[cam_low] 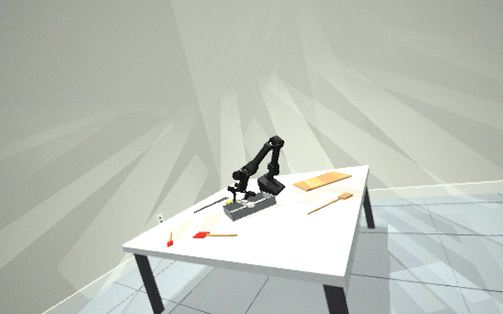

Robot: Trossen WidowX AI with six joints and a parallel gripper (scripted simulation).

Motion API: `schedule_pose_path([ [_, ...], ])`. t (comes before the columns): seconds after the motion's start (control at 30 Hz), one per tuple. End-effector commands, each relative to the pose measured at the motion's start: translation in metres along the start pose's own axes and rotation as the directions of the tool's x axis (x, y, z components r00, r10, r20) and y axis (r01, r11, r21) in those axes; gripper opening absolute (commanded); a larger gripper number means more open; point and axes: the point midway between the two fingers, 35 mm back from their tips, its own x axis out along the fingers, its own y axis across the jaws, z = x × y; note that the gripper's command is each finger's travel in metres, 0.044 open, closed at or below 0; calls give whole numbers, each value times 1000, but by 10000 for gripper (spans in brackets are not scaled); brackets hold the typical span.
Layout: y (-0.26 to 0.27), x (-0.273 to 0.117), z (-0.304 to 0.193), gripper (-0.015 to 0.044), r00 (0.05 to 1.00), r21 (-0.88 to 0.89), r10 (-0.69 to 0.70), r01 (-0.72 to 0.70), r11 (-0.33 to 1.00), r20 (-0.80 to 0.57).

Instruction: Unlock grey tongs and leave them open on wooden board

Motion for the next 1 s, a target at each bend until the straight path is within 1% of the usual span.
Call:
schedule_pose_path([
  [0.0,1,7,0,260,1000,2,5,-5,1000,2],
  [0.27,-1,18,0,260,1000,2,5,-5,1000,1],
  [0.43,-2,14,1,129,1000,0,-1,1,1000,-1],
  [0.87,-2,14,1,42,1000,0,-1,1,1000,-1],
  [0.97,-2,14,1,-37,1000,0,-1,1,1000,-1],
])
